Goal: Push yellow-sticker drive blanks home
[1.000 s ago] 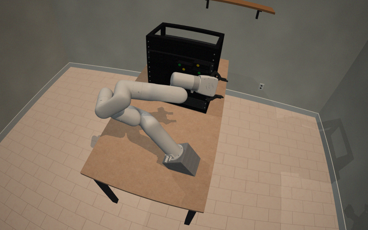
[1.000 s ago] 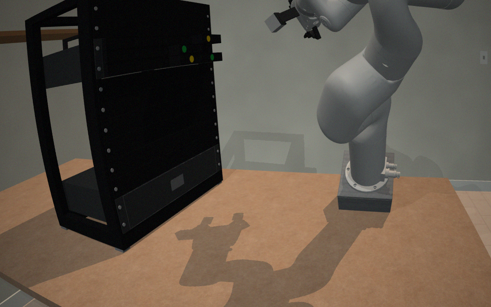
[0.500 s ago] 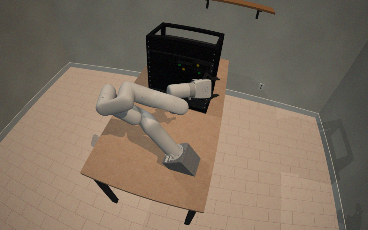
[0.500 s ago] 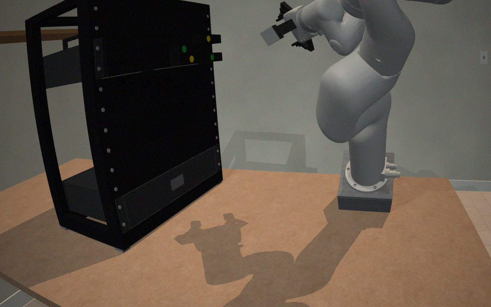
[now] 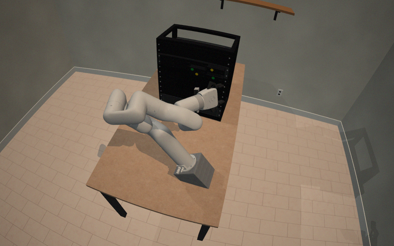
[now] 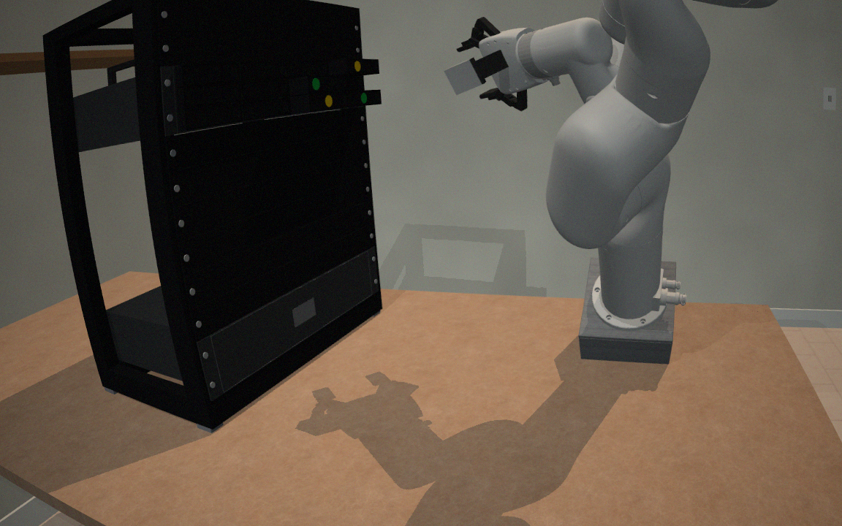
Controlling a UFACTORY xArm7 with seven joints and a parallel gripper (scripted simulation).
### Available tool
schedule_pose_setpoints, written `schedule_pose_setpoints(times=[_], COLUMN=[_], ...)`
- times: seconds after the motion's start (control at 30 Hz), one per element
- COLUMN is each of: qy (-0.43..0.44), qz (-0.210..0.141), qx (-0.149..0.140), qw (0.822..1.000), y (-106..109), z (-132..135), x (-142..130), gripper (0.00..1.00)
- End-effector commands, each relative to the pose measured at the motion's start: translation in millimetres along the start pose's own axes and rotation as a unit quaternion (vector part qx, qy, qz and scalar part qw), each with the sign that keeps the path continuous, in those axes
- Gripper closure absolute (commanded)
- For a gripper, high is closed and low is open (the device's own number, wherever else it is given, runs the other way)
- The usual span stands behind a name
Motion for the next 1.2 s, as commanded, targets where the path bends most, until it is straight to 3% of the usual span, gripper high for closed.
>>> schedule_pose_setpoints(times=[0.0, 0.53, 0.6, 0.93, 1.17], qy=[-0.016, -0.098, -0.098, -0.142, -0.154], qz=[0.06, 0.205, 0.205, 0.269, 0.285], qx=[-0.001, -0.021, -0.021, -0.032, -0.035], qw=[0.998, 0.974, 0.974, 0.952, 0.945], y=[10, 52, 52, 75, 82], z=[-5, -20, -20, -22, -22], x=[9, 46, 46, 59, 62], gripper=[0.0, 0.0, 0.0, 0.0, 0.0])
Point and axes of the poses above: the point where the finger pads meet when closed, its own y axis back along the fingers, its own z axis across the jaws, x = y × z, the point moved 7 cm from there along y, back along the fingers, and after that the axes turned 13 degrees about -y, right-handed, at the moved point
